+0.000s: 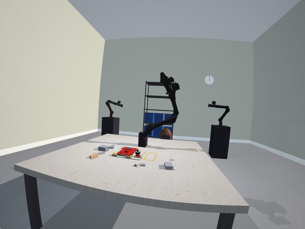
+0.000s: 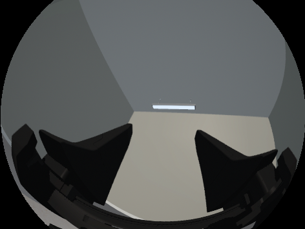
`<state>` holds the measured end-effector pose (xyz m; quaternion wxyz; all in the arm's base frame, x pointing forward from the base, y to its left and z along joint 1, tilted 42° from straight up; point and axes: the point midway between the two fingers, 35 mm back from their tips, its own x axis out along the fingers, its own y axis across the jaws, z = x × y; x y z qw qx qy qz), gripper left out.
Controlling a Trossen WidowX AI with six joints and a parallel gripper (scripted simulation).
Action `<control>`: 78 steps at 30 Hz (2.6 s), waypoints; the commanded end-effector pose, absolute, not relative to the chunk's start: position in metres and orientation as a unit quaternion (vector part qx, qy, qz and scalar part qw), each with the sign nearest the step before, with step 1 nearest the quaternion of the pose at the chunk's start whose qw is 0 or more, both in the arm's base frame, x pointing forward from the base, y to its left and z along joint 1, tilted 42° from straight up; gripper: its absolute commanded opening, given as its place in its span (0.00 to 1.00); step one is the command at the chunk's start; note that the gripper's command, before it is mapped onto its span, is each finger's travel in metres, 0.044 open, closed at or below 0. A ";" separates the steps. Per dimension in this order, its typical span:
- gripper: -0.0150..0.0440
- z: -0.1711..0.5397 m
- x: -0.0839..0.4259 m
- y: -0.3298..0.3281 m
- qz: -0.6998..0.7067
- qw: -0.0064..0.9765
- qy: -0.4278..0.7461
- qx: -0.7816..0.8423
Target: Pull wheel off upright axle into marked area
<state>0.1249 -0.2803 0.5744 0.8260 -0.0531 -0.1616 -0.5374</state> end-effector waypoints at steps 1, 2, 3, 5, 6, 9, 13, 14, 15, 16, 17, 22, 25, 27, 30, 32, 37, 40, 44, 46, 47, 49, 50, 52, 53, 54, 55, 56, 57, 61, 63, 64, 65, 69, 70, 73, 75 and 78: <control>0.76 0.548 0.152 -0.293 -0.508 0.851 -0.134 -0.003; 0.76 0.541 0.160 -0.296 -0.500 0.857 -0.126 0.010; 0.76 0.534 0.168 -0.298 -0.493 0.862 -0.117 0.018; 0.76 0.521 0.184 -0.301 -0.478 0.872 -0.100 0.033; 0.76 0.515 0.192 -0.302 -0.470 0.877 -0.091 0.041; 0.76 0.494 0.216 -0.303 -0.447 0.890 -0.064 0.063; 0.76 0.467 0.241 -0.304 -0.421 0.900 -0.034 0.108; 0.76 0.457 0.249 -0.304 -0.414 0.901 -0.024 0.126; 0.76 0.445 0.258 -0.303 -0.408 0.902 -0.013 0.144; 0.76 0.434 0.266 -0.302 -0.401 0.902 -0.002 0.161; 0.76 0.423 0.275 -0.300 -0.394 0.901 0.010 0.179; 0.76 0.372 0.313 -0.286 -0.345 0.899 0.079 0.259; 0.76 0.337 0.336 -0.271 -0.314 0.887 0.128 0.312; 0.76 0.313 0.350 -0.259 -0.294 0.875 0.163 0.347; 0.76 0.279 0.367 -0.237 -0.268 0.851 0.216 0.397; 0.76 0.257 0.376 -0.222 -0.252 0.830 0.252 0.429; 0.76 0.201 0.392 -0.174 -0.221 0.758 0.348 0.505; 0.76 0.171 0.395 -0.143 -0.209 0.705 0.405 0.543; 0.76 0.133 0.393 -0.100 -0.204 0.620 0.481 0.586; 0.76 0.116 0.389 -0.077 -0.206 0.571 0.518 0.602; 0.76 0.108 0.386 -0.066 -0.209 0.546 0.536 0.609; 0.76 0.093 0.380 -0.044 -0.216 0.493 0.570 0.621; 0.76 0.087 0.376 -0.033 -0.221 0.466 0.586 0.625; 0.76 0.074 0.367 -0.012 -0.234 0.411 0.616 0.630; 0.76 0.069 0.363 -0.002 -0.242 0.383 0.630 0.631; 0.76 0.063 0.357 0.009 -0.250 0.353 0.644 0.631; 0.76 0.059 0.354 0.016 -0.257 0.331 0.653 0.630; 0.76 0.057 0.351 0.021 -0.262 0.318 0.659 0.630; 0.76 0.056 0.350 0.022 -0.263 0.314 0.661 0.629; 0.76 0.056 0.350 0.022 -0.263 0.314 0.661 0.629; 0.76 0.058 0.353 0.024 -0.263 0.314 0.661 0.629; 0.76 0.060 0.355 0.026 -0.263 0.314 0.661 0.629; 0.76 0.060 0.356 0.026 -0.263 0.314 0.661 0.629; 0.76 0.057 0.357 0.029 -0.263 0.314 0.661 0.629; 0.76 0.053 0.357 0.032 -0.263 0.314 0.660 0.629; 0.76 0.039 0.358 0.045 -0.263 0.314 0.660 0.629; 0.76 0.027 0.358 0.056 -0.263 0.314 0.660 0.630; 0.76 0.010 0.357 0.073 -0.262 0.313 0.661 0.630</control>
